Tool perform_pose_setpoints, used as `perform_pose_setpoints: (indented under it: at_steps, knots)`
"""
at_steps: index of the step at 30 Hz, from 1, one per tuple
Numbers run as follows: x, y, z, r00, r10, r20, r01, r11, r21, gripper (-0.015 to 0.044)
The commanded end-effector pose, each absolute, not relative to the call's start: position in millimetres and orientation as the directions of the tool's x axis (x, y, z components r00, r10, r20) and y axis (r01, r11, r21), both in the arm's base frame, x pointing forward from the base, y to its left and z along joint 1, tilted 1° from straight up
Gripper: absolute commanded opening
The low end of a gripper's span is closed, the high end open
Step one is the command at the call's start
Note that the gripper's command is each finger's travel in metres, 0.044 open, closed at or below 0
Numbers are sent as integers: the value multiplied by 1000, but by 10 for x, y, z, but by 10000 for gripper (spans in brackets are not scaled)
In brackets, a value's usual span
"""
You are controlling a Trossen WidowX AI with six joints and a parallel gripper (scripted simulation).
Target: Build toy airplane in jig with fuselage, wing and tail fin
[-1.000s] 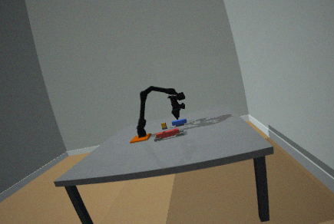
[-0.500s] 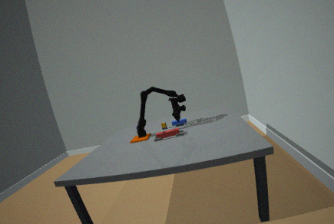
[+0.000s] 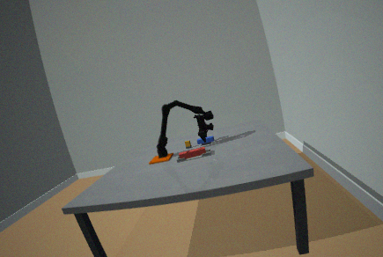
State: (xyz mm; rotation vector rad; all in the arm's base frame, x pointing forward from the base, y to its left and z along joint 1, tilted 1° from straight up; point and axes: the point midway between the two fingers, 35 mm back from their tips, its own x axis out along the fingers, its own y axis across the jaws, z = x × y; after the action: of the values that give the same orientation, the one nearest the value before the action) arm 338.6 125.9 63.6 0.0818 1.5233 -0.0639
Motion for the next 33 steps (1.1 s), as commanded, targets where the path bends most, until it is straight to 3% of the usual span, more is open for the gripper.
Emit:
perform_pose_setpoints:
  at_steps: [1,6,12,17,23,33]
  knots:
    - [3378,1254,610,43,7,-999,99,995,11,309]
    - [3378,1254,610,43,7,-999,99,995,11,177]
    - [3378,1254,610,43,7,-999,99,995,11,138]
    - [3416,1263,676,69,17,-997,92,996,23,6]
    - [3498,1282,836,125,39,-991,75,996,49,0]
    - [3493,1288,1120,103,30,-994,82,996,39,0]
